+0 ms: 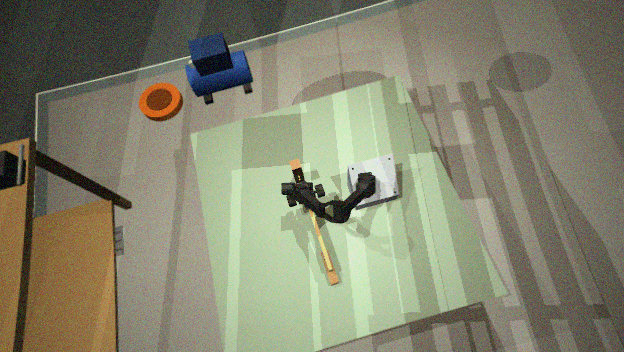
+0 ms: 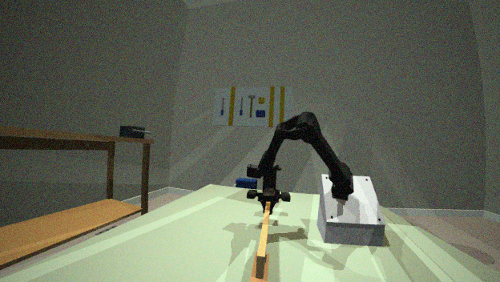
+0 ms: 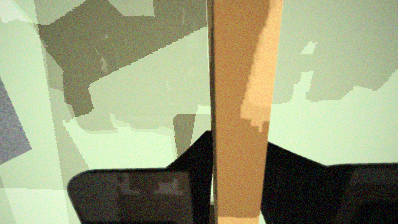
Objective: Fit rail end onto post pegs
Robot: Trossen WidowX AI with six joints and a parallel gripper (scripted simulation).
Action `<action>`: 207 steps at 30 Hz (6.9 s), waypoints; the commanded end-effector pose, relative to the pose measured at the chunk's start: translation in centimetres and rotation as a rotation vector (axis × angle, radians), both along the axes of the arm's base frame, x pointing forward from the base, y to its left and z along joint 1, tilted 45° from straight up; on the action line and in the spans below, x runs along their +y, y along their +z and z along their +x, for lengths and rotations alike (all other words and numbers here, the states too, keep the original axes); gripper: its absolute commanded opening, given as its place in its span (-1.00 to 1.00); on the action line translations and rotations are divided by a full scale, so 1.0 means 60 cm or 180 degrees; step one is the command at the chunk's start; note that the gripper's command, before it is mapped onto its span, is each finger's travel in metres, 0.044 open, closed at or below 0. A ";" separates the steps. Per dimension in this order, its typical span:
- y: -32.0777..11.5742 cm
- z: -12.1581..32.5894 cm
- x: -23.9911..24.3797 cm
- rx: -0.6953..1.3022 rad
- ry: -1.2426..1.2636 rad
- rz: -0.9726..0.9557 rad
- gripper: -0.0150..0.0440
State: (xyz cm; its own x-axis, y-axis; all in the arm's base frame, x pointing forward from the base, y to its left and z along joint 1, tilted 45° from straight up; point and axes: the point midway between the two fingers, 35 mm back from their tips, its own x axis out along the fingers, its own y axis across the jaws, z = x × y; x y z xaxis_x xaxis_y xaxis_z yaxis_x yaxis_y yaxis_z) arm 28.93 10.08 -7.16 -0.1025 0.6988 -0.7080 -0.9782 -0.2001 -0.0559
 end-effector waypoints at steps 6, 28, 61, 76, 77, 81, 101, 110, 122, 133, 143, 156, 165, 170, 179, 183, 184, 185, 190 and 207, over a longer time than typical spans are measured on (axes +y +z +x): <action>-0.001 0.006 -0.007 -0.0022 -0.0010 0.0005 -0.49; -0.010 0.009 -0.013 -0.0023 -0.0010 0.0005 -0.49; -0.021 0.012 -0.024 -0.0024 -0.0010 0.0003 -0.49; -0.026 0.013 -0.030 -0.0024 -0.0010 0.0003 -0.49; -0.026 0.013 -0.031 -0.0024 -0.0010 0.0003 -0.49; -0.028 0.014 -0.032 -0.0024 -0.0010 0.0002 -0.49; -0.035 0.016 -0.039 -0.0025 -0.0010 0.0002 -0.49; -0.038 0.017 -0.042 -0.0025 -0.0010 0.0001 -0.49; -0.043 0.018 -0.046 -0.0025 -0.0010 0.0001 -0.49; -0.046 0.019 -0.050 -0.0026 -0.0010 0.0000 -0.49; -0.050 0.020 -0.054 -0.0026 -0.0010 0.0000 -0.49; -0.054 0.021 -0.058 -0.0026 -0.0010 -0.0001 -0.49; -0.057 0.022 -0.061 -0.0027 -0.0010 -0.0001 -0.49; -0.059 0.023 -0.063 -0.0027 -0.0010 -0.0001 -0.49; -0.062 0.023 -0.066 -0.0027 -0.0010 -0.0002 -0.49; -0.063 0.024 -0.067 -0.0027 -0.0010 -0.0002 -0.49; -0.064 0.024 -0.068 -0.0027 -0.0010 -0.0002 -0.49; -0.064 0.024 -0.068 -0.0027 -0.0010 -0.0002 -0.49; -0.066 0.024 -0.070 -0.0027 -0.0010 -0.0002 -0.49; -0.071 0.026 -0.075 -0.0028 -0.0010 -0.0003 -0.49</action>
State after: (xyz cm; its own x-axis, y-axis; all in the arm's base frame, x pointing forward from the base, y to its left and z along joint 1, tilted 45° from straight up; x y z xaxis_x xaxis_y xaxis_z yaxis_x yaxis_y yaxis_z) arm 30.22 5.86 -11.40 -0.1016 0.6988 -0.7081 -0.9780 -0.2004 -0.0574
